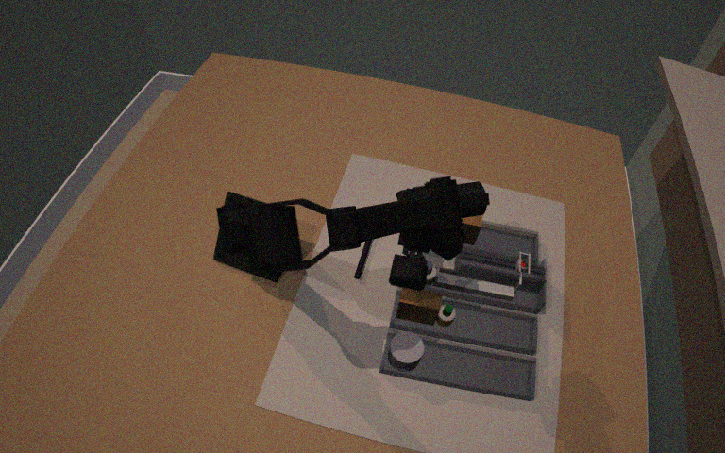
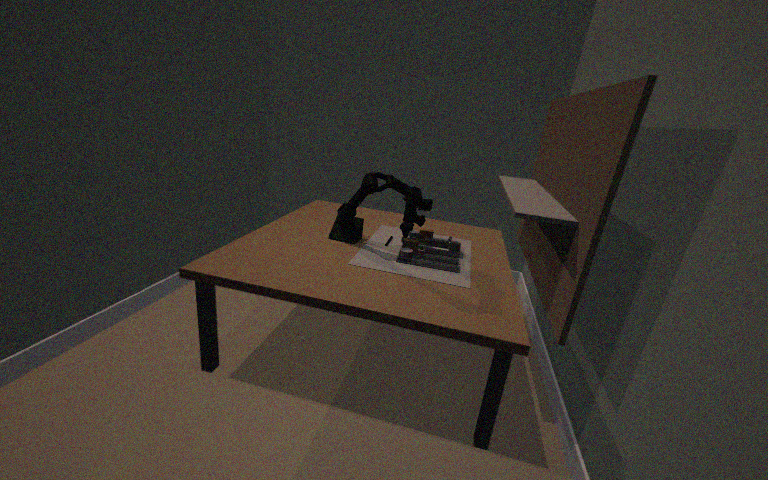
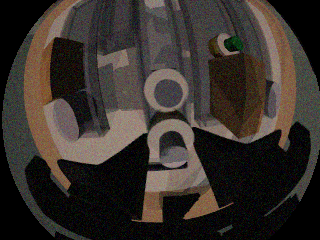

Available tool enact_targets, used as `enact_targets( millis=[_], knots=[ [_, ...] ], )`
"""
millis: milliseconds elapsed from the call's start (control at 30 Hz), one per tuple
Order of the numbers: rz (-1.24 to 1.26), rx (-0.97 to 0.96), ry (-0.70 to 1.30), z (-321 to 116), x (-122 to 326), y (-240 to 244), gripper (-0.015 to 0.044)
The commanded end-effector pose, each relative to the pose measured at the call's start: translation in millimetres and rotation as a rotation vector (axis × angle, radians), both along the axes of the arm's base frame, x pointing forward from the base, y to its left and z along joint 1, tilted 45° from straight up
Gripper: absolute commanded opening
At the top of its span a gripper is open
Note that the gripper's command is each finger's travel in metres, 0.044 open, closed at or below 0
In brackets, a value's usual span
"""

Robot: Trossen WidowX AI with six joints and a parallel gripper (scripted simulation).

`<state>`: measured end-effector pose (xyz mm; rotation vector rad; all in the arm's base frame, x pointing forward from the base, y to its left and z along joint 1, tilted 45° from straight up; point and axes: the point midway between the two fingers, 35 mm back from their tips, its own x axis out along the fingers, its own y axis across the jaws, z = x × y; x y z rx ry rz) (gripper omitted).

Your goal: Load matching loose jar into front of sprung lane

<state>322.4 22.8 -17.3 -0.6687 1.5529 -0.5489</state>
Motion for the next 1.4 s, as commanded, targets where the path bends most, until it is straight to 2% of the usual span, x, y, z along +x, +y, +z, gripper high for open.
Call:
enact_targets(
  millis=[0, 1367],
  knots=[
    [0.011, -0.003, -0.029, 4, 11, 2, 0.0],
    [0.011, -0.004, -0.029, 6, 23, 3, 0.0]
  ],
)
